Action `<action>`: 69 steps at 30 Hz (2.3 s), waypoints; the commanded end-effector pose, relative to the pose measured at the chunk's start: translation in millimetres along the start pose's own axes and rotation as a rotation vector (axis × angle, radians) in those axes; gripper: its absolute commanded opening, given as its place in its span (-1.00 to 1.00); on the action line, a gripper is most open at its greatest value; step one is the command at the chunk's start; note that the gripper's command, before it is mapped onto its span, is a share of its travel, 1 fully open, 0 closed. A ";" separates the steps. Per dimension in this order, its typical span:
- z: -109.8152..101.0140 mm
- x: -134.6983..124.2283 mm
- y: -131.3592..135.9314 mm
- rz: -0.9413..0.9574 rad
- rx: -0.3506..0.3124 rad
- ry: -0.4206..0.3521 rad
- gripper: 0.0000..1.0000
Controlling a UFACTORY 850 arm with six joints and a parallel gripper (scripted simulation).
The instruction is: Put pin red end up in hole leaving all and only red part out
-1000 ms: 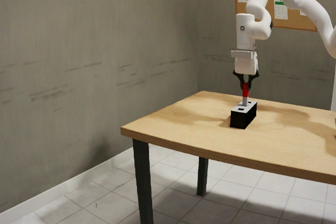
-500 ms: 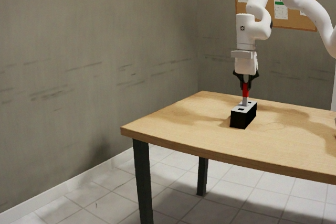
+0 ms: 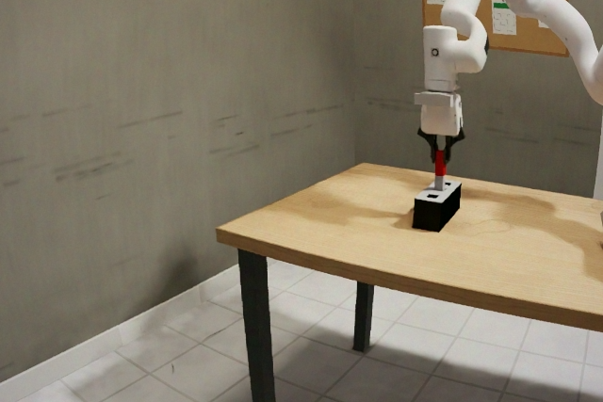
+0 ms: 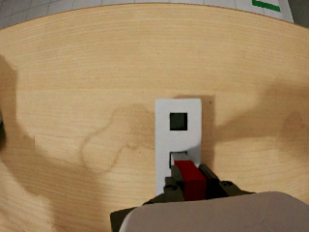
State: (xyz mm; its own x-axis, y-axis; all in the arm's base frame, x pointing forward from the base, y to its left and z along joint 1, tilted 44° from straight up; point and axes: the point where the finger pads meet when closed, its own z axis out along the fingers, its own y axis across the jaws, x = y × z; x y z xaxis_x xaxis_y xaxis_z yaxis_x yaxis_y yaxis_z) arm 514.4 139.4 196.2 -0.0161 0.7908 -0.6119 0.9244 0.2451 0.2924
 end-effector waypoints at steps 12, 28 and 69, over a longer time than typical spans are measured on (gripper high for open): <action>-0.6 0.1 0.9 0.001 -0.001 0.001 -1.00; 3.4 -0.2 1.5 0.001 -0.001 0.001 -1.00; 7.3 0.2 1.0 0.001 -0.001 0.001 -1.00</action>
State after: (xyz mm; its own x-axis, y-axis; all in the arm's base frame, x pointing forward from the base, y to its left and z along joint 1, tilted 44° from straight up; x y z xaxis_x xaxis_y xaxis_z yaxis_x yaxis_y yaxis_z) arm 517.5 134.2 191.0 -0.0161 0.7908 -0.6118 0.9243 0.2451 0.2924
